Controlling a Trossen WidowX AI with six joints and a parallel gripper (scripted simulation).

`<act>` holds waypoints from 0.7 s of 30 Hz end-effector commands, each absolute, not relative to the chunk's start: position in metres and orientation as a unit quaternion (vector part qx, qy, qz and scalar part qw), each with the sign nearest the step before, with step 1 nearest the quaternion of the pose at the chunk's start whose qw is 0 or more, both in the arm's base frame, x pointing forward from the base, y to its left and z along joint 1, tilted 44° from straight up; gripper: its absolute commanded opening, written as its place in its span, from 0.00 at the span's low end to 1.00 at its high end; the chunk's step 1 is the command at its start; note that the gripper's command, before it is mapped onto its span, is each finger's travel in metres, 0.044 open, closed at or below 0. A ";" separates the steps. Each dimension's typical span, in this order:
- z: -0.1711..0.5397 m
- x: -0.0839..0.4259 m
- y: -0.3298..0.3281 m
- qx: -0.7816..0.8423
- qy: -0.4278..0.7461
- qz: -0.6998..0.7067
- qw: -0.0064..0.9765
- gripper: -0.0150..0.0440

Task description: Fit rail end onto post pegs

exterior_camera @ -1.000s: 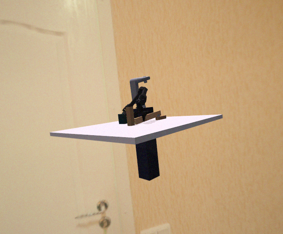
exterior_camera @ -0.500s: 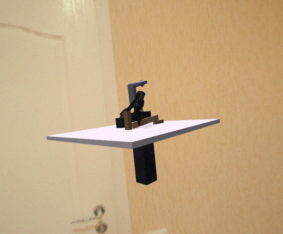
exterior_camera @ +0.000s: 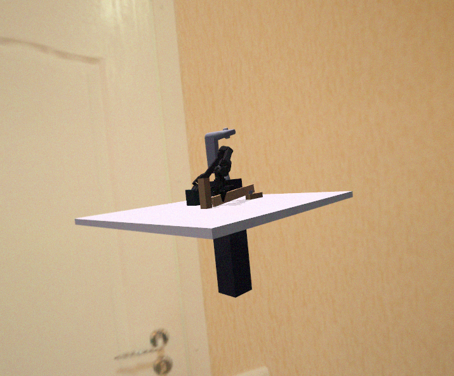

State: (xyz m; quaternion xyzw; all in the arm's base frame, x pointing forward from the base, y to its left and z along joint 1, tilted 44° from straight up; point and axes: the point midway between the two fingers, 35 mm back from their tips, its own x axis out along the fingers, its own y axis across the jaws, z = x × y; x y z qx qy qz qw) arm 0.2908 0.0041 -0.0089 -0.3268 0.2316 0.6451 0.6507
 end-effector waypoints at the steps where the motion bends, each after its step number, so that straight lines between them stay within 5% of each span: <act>1: -0.008 0.291 0.003 -0.326 0.231 0.646 0.651 0.25; 21: -0.001 0.291 -0.004 -0.326 0.232 0.646 0.651 0.25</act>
